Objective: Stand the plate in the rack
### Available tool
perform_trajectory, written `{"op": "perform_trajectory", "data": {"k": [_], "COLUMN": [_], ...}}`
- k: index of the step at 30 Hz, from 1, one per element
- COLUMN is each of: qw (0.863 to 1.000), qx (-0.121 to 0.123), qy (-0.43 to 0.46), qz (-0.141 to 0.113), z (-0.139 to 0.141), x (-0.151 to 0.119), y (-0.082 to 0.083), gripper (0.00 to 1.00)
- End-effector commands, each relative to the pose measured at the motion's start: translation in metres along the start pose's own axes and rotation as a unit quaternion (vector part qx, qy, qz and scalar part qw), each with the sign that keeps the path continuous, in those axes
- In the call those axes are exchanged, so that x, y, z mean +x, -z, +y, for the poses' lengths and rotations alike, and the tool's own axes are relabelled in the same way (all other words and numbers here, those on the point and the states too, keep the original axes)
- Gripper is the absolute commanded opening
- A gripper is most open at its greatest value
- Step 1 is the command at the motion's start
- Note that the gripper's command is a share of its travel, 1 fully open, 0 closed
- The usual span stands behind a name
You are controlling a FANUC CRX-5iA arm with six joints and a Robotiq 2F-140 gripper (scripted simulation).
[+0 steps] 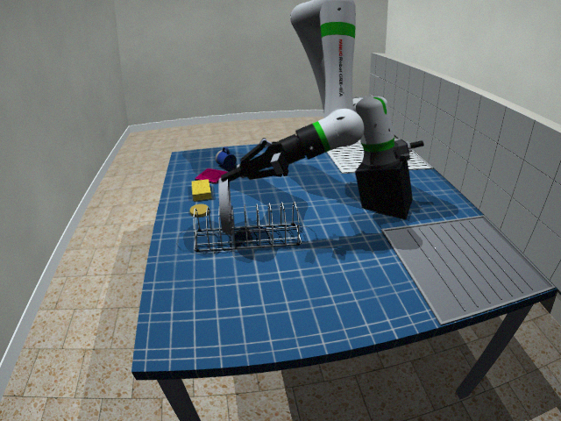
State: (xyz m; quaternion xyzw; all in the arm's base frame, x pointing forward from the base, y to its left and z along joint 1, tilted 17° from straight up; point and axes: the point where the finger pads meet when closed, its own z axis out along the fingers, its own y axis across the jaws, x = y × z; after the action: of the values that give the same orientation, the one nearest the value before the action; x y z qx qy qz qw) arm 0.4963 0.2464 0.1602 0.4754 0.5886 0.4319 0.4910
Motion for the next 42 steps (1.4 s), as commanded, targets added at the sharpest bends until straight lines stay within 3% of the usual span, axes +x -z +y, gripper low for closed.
{"op": "perform_trajectory", "data": {"k": [1,24,42], "qw": [1.000,1.000,1.000], "qx": [-0.001,-0.001,-0.001], "qy": [0.000,0.000,0.000], "qz": [0.000,0.000,0.000], "z": [-0.001,-0.004,-0.023], "x": [0.000,0.000,0.000], "y": [-0.001,-0.002,-0.010], "gripper": [0.10,0.10,0.10]}}
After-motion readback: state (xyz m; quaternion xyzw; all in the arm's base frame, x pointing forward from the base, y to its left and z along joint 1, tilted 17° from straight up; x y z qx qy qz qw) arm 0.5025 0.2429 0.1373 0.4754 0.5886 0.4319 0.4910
